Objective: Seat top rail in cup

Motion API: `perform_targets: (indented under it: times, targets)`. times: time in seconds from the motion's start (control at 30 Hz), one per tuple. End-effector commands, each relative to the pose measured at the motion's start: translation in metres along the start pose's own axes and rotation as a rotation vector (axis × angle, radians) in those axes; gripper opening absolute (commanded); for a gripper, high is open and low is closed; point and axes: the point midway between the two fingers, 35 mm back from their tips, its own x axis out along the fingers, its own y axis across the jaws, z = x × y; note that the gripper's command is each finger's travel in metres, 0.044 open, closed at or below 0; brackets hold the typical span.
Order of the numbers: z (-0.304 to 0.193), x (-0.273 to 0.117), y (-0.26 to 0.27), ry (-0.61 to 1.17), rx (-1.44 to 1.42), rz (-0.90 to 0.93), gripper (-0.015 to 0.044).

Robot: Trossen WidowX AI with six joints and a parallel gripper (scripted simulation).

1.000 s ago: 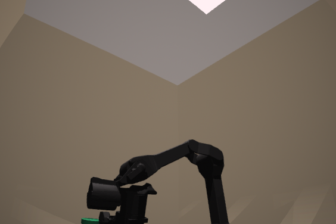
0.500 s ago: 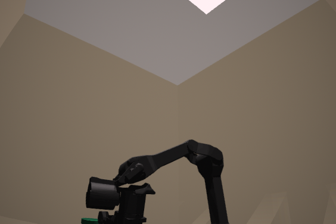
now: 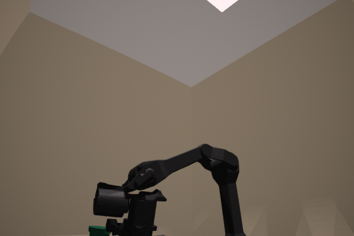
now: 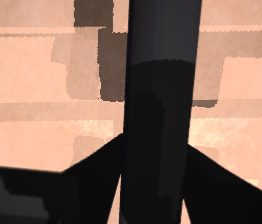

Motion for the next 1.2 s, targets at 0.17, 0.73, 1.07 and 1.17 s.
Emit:
perform_targets:
  times: [0.17, 0.73, 1.07, 1.17]
  targets:
    - [-0.004, -0.007, 0.0, 0.001, 0.001, 0.001, 0.0341]
    - [-0.028, -0.055, -0.003, 0.002, -0.008, -0.002, 0.044]
    - [-0.028, -0.092, -0.007, 0.003, -0.008, -0.002, 0.044]
    - [-0.028, -0.092, -0.007, 0.003, -0.008, -0.002, 0.044]
